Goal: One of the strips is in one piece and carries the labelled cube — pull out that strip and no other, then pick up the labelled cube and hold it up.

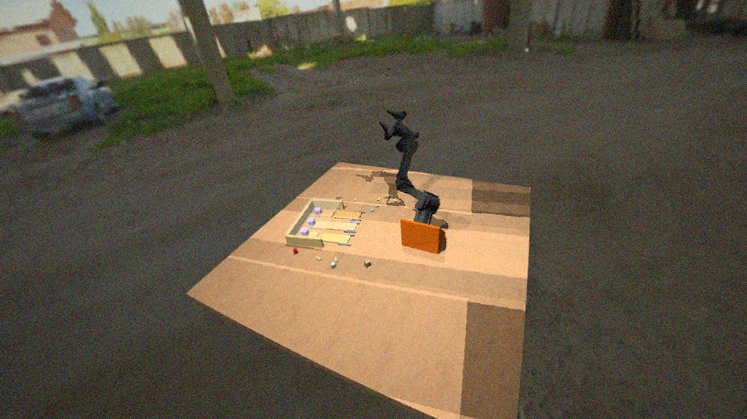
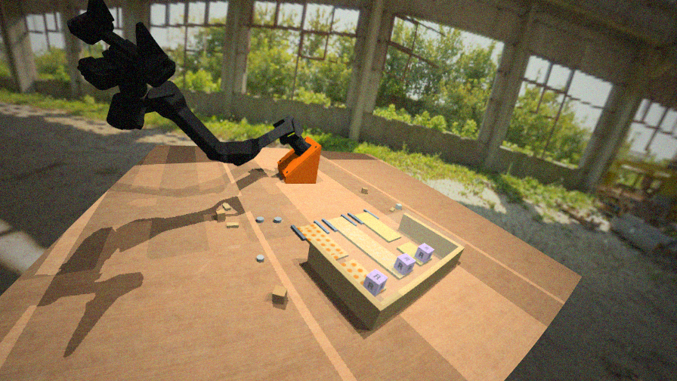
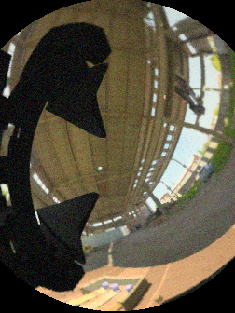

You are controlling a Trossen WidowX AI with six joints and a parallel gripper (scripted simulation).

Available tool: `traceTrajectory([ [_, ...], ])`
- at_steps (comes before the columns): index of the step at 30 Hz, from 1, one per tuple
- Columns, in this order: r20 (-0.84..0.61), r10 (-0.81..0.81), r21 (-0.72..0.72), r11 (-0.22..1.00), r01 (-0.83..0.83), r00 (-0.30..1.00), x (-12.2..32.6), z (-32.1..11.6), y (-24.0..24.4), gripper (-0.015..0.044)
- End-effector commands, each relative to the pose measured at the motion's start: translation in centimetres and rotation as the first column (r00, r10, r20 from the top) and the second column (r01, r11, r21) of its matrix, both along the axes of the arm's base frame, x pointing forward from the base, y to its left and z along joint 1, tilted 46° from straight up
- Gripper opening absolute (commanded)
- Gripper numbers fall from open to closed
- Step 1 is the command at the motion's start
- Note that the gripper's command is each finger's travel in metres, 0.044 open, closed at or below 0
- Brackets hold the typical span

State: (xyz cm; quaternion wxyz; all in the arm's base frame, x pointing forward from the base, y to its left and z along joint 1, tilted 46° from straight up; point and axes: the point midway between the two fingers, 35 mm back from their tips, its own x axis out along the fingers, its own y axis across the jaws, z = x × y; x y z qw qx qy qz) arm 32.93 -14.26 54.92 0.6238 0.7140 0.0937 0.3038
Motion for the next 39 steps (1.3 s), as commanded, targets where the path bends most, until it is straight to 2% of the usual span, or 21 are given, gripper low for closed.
traceTrajectory([
  [1,0.131,-0.095,-0.1,0.989,0.109,0.987,-5.8,3.5,1.9,0.04],
  [10,0.359,-0.224,-0.293,0.895,0.337,0.906,-15.2,7.0,8.9,0.04],
  [15,0.483,-0.261,-0.397,0.786,0.474,0.836,-18.8,7.1,14.6,0.04],
  [20,0.585,-0.258,-0.491,0.641,0.59,0.768,-20.6,5.7,20.9,0.04],
  [29,0.695,-0.177,-0.636,0.302,0.71,0.697,-18.8,-0.6,31.6,0.04],
  [39,0.701,-0.115,-0.711,-0.038,0.702,0.704,-12.3,-9.3,36.4,0.04],
])
